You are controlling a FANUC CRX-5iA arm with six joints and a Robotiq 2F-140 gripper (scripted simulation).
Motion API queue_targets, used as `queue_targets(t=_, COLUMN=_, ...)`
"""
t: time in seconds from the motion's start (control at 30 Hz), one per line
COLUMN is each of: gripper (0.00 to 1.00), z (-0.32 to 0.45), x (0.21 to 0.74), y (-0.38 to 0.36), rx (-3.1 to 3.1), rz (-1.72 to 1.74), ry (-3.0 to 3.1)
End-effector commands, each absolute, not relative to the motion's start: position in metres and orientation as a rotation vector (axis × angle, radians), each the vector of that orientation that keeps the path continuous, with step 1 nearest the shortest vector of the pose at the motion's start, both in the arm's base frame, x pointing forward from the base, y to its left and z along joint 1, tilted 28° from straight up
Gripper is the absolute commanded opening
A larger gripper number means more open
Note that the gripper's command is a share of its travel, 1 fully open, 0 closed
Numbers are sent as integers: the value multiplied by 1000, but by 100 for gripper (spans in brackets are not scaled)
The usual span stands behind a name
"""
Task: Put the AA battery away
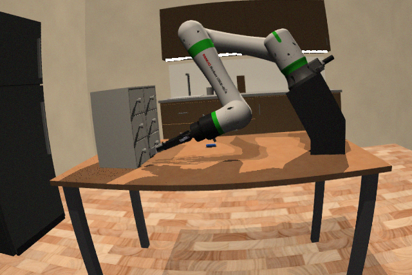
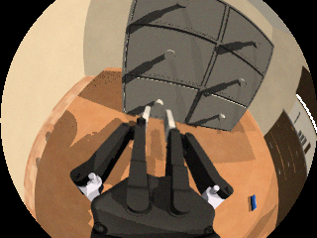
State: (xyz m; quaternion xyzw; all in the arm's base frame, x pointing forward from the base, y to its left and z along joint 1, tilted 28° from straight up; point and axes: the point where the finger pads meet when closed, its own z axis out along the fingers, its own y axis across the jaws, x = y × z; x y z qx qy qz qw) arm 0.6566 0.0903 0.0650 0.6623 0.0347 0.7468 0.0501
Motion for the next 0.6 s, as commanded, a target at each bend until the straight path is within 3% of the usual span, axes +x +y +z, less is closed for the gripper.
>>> queue_targets(t=0.0, gripper=20, z=65, x=657, y=90, rx=2017, rz=2274, ry=106)
queue_targets(t=0.57, gripper=20, z=67, x=660, y=90, rx=2017, rz=2274, ry=106)
